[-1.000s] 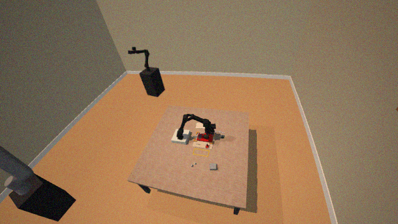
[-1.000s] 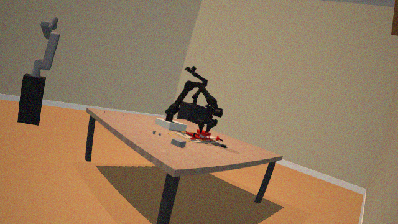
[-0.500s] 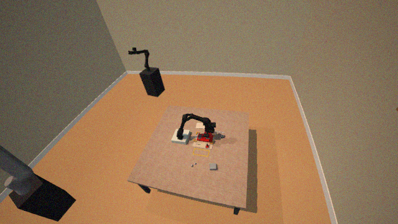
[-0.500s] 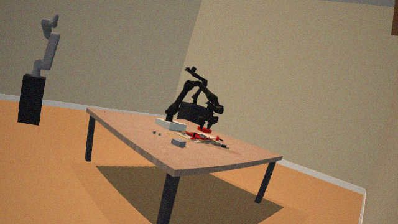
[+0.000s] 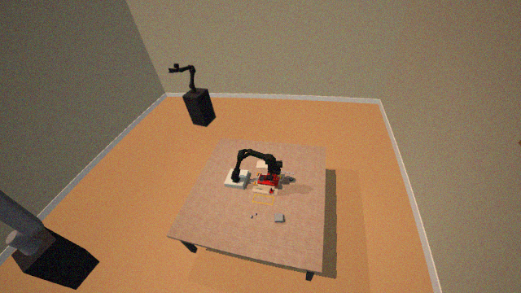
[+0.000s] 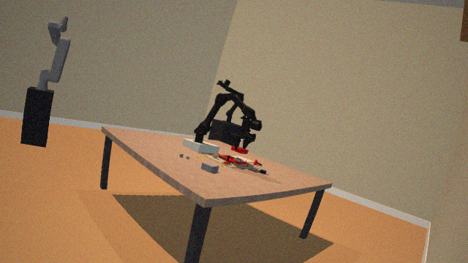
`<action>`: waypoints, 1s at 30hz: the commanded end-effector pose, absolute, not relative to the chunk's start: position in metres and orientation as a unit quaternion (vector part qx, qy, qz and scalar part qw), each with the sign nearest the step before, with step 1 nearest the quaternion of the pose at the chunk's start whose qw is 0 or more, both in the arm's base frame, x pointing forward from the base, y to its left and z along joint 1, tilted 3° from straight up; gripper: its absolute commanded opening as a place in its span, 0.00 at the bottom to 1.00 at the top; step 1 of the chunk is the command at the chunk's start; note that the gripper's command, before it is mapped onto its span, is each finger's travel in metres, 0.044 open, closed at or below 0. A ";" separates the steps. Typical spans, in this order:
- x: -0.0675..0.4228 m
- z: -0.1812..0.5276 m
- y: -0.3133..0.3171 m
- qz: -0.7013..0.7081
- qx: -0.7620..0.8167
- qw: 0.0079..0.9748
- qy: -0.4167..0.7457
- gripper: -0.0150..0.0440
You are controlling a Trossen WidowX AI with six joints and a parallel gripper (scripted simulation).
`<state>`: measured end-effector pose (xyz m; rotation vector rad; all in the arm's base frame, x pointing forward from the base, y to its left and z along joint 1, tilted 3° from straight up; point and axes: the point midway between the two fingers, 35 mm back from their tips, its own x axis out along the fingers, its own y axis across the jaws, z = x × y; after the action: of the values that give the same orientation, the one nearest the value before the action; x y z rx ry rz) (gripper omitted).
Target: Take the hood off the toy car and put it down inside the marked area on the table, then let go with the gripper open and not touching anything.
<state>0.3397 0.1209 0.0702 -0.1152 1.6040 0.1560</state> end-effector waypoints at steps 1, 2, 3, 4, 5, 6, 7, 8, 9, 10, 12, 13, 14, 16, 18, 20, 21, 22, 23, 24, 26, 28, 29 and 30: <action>0.342 0.071 0.105 0.068 -0.052 0.692 0.717 0.25; 0.343 0.071 0.101 0.068 -0.052 0.692 0.717 0.25; 0.344 0.071 0.097 0.068 -0.052 0.692 0.717 0.25; 0.344 0.071 0.093 0.068 -0.052 0.692 0.716 0.25; 0.345 0.071 0.090 0.068 -0.052 0.692 0.716 0.25; 0.345 0.071 0.086 0.068 -0.052 0.693 0.716 0.25; 0.346 0.071 0.082 0.068 -0.052 0.693 0.716 0.25; 0.346 0.072 0.078 0.068 -0.052 0.693 0.716 0.25; 0.347 0.072 0.074 0.068 -0.052 0.693 0.716 0.25; 0.347 0.072 0.070 0.068 -0.053 0.693 0.716 0.25; 0.348 0.072 0.063 0.067 -0.053 0.693 0.716 0.25; 0.348 0.072 0.059 0.067 -0.053 0.693 0.716 0.25; 0.348 0.072 0.055 0.067 -0.053 0.693 0.716 0.25; 0.348 0.072 0.048 0.067 -0.053 0.693 0.715 0.25; 0.348 0.073 0.040 0.067 -0.053 0.694 0.715 0.25; 0.348 0.073 0.032 0.067 -0.054 0.694 0.715 0.25; 0.348 0.073 0.029 0.067 -0.054 0.694 0.715 0.25; 0.348 0.073 0.025 0.067 -0.054 0.694 0.715 0.25; 0.348 0.073 0.021 0.067 -0.054 0.694 0.715 0.25; 0.348 0.073 0.017 0.067 -0.054 0.694 0.715 0.25; 0.347 0.073 0.010 0.066 -0.054 0.694 0.715 0.25; 0.346 0.074 0.002 0.066 -0.054 0.694 0.715 0.25; 0.346 0.074 -0.001 0.066 -0.055 0.694 0.715 0.25; 0.345 0.074 -0.005 0.066 -0.055 0.694 0.715 0.25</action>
<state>0.3478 0.0071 0.0719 -0.1176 1.6007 0.1509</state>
